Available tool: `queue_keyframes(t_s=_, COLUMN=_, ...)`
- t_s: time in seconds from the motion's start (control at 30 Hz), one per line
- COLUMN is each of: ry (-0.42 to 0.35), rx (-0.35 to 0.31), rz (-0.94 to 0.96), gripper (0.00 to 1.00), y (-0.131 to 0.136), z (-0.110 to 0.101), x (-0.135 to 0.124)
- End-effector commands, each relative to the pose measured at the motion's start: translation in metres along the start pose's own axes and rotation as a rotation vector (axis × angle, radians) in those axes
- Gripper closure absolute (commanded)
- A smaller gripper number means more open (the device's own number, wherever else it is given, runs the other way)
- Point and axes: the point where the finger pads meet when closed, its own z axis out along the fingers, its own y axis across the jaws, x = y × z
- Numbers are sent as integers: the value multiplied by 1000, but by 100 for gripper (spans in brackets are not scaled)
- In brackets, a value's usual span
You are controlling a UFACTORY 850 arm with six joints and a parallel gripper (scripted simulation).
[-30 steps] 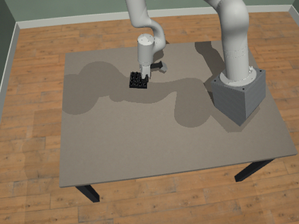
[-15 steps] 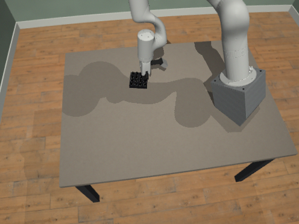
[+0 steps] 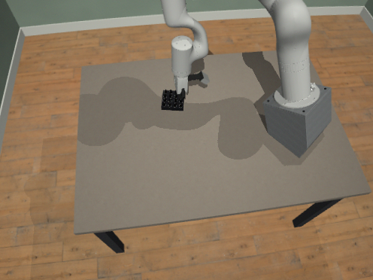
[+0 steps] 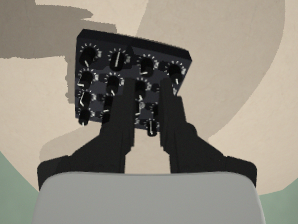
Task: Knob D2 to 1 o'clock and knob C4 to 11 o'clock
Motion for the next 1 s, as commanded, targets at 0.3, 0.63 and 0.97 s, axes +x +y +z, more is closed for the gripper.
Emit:
queue_keyframes(t_s=0.3, ry=-1, rx=0, rz=-23, gripper=81, y=0, z=0, x=-1)
queue_keyframes(t_s=0.63, ry=-1, rx=1, rz=-186, gripper=81, y=0, z=-1, x=-3)
queue_keyframes(t_s=0.97, ry=0, rx=3, rz=-459, gripper=81, y=0, z=-2, x=-7)
